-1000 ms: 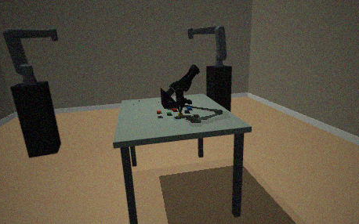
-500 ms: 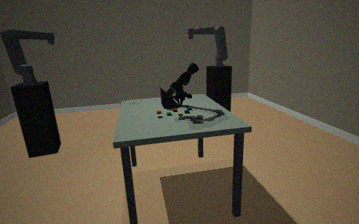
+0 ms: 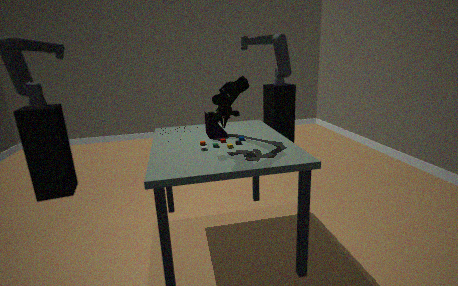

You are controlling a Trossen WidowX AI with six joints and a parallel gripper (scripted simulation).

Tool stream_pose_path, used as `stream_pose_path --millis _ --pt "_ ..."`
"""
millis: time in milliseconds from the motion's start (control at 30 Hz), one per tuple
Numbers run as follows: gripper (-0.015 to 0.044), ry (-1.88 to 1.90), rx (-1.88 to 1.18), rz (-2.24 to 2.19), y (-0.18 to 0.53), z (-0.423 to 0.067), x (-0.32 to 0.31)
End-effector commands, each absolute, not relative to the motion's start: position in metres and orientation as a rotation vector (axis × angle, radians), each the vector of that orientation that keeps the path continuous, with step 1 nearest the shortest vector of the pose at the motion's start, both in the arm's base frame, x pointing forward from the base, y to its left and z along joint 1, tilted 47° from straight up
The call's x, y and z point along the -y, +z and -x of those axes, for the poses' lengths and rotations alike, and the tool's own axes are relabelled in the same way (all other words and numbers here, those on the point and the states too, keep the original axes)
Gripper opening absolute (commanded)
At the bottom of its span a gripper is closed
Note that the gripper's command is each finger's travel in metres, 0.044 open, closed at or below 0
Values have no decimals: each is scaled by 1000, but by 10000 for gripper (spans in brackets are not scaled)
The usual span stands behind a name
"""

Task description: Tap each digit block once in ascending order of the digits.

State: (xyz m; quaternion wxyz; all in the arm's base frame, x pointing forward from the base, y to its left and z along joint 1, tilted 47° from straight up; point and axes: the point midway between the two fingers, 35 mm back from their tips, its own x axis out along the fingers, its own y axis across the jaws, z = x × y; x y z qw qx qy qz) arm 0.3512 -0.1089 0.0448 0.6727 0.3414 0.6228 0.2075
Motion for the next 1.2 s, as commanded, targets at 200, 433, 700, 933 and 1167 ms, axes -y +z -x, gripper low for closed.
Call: stream_pose_path --millis 200,433,700,933,1167 --pt "20 487 -1400 -761 -45 -330 190" --pt "20 487 -1399 -761 -54 -333 184" --pt "20 490 -1398 -763 -102 -341 133" --pt "20 490 -1398 -763 -106 -342 129" --pt "20 491 -1397 -763 -113 -344 121"
